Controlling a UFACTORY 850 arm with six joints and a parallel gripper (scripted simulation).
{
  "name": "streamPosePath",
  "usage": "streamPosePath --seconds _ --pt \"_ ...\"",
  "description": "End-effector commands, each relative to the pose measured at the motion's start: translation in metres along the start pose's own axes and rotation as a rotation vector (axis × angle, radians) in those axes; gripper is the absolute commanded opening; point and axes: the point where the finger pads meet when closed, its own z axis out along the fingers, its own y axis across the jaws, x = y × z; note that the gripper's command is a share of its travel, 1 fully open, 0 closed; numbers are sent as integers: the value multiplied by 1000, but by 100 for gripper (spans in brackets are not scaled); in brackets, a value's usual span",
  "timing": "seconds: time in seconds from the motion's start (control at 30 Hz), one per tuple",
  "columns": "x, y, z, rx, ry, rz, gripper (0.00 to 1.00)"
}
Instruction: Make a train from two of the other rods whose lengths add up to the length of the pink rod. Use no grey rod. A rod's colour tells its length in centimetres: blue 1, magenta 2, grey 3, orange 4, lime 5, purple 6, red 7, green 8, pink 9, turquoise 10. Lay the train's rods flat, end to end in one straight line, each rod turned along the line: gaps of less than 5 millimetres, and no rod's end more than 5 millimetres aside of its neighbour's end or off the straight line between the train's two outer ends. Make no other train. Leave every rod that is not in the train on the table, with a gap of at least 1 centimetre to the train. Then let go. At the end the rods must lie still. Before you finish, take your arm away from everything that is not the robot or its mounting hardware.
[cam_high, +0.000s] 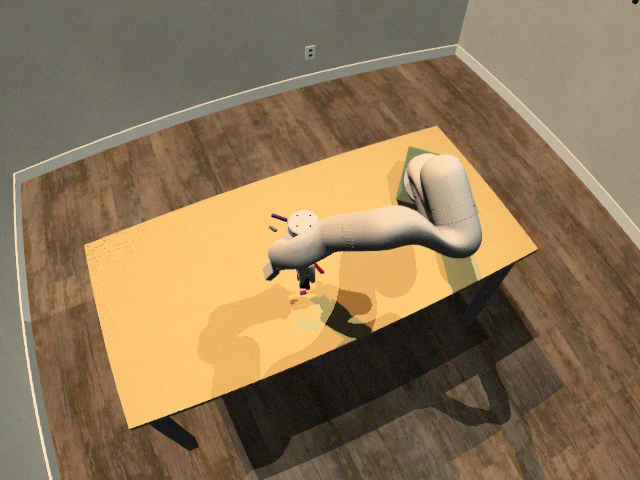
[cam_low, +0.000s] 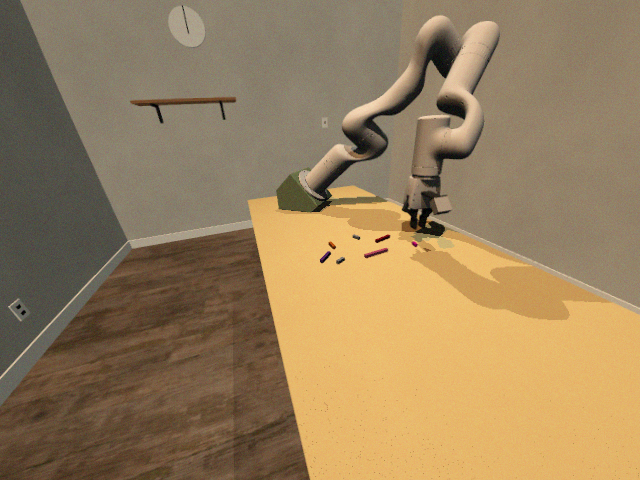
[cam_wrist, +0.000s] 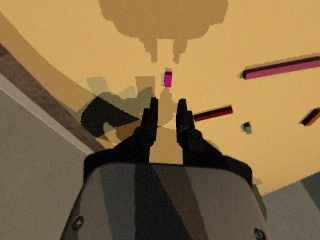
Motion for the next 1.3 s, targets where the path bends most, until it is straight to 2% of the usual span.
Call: streamPosePath --seconds 0.0,0.73,1.27 --pt "1 0 0 0 1 -1 24" --pt "1 0 1 0 1 -1 24" --pt "1 0 15 0 2 -1 24"
